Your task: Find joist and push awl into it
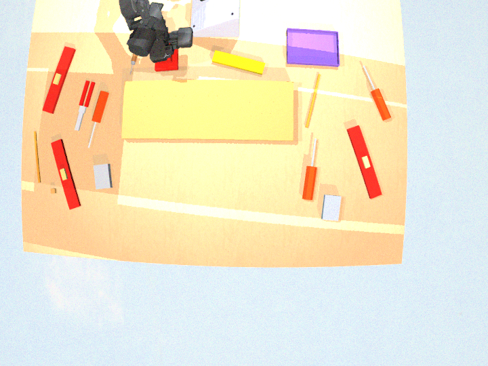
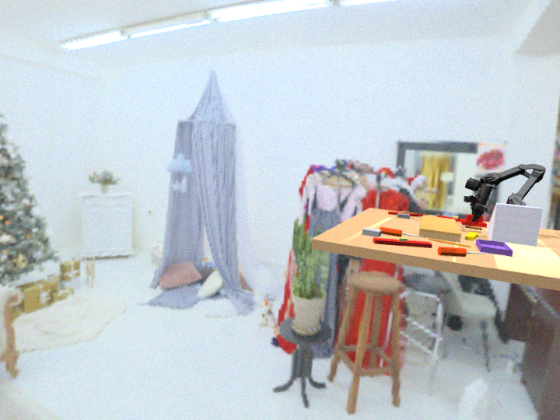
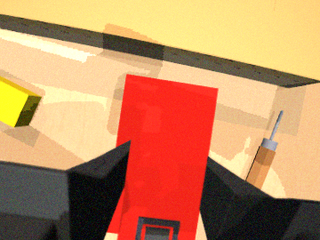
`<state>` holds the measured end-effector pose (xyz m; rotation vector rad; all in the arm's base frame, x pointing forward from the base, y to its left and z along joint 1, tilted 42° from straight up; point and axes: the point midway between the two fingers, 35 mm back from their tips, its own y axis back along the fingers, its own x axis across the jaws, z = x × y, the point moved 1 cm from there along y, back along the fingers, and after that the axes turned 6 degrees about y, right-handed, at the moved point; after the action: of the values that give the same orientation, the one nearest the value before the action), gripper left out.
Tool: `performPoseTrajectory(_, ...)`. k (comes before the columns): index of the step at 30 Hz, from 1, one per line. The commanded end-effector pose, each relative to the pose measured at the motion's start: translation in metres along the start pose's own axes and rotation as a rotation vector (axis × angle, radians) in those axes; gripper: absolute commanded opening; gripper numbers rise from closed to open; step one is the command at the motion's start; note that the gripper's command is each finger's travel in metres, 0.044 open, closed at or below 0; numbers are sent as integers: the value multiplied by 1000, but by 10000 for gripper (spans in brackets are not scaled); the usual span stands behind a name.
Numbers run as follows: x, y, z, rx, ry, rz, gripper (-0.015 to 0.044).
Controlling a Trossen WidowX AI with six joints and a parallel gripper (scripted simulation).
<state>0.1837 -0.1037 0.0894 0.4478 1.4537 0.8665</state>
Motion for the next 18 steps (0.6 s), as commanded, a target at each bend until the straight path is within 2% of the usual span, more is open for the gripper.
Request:
performPoseTrajectory(1, -1, 16, 7, -5, -5, -2, 0)
performPoseTrajectory(14, -4, 66, 14, -10, 1, -21, 0)
performPoseTrajectory(18, -5, 69, 16, -11, 1, -22, 0)
